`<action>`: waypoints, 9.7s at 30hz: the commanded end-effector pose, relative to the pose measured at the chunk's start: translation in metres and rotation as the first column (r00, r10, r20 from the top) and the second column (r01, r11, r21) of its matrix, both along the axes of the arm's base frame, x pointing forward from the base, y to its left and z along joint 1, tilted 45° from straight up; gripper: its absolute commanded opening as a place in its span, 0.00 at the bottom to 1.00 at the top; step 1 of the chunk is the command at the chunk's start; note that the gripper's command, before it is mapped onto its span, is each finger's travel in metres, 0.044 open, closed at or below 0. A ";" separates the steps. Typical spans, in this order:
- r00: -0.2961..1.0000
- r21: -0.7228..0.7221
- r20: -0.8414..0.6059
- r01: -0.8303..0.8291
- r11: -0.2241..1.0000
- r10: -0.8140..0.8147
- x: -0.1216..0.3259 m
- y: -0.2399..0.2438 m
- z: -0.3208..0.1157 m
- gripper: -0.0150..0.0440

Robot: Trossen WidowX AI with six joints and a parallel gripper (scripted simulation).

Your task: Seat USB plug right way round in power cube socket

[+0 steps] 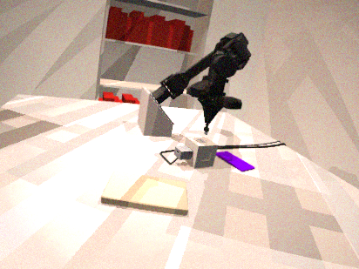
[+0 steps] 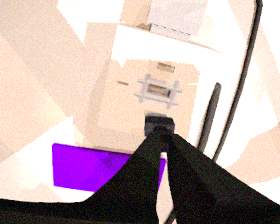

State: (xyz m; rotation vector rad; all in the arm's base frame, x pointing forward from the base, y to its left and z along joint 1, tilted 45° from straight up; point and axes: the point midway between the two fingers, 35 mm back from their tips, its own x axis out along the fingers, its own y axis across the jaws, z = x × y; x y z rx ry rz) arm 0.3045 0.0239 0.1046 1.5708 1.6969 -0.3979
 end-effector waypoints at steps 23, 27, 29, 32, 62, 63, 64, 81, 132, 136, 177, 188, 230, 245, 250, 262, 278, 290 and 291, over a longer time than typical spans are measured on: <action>0.995 0.001 -0.071 0.075 0.997 -0.074 0.000 0.000 -0.001 0.25; 0.994 0.000 -0.073 0.077 0.997 -0.077 0.000 0.000 -0.002 0.25; 0.994 0.000 -0.074 0.078 0.997 -0.078 0.000 0.001 -0.002 0.25; 0.994 -0.001 -0.075 0.079 0.997 -0.079 0.000 0.001 -0.002 0.25; 0.992 -0.011 -0.086 0.095 0.995 -0.096 0.000 0.002 -0.006 0.25; 0.992 -0.011 -0.087 0.095 0.995 -0.096 0.000 0.002 -0.006 0.25; 0.992 -0.011 -0.087 0.096 0.995 -0.097 0.001 0.002 -0.006 0.25; 0.990 -0.017 -0.094 0.105 0.994 -0.106 0.001 0.003 -0.008 0.25; 0.985 -0.033 -0.113 0.130 0.991 -0.132 0.001 0.005 -0.015 0.25; 0.985 -0.033 -0.113 0.130 0.991 -0.132 0.001 0.005 -0.015 0.25; 0.985 -0.033 -0.113 0.130 0.991 -0.132 0.001 0.009 -0.019 0.25; 0.985 -0.033 -0.113 0.130 0.991 -0.132 0.001 0.010 -0.019 0.25; 0.985 -0.032 -0.113 0.130 0.991 -0.132 0.002 0.013 -0.023 0.25; 0.985 -0.032 -0.113 0.130 0.991 -0.132 0.002 0.014 -0.024 0.25; 0.985 -0.032 -0.113 0.130 0.991 -0.132 0.002 0.015 -0.025 0.25; 0.985 -0.032 -0.113 0.130 0.991 -0.132 0.002 0.016 -0.026 0.25; 0.985 -0.032 -0.113 0.130 0.991 -0.132 0.002 0.017 -0.027 0.25; 0.985 -0.032 -0.113 0.130 0.991 -0.132 0.002 0.018 -0.028 0.25; 0.985 -0.032 -0.113 0.130 0.991 -0.132 0.002 0.018 -0.028 0.25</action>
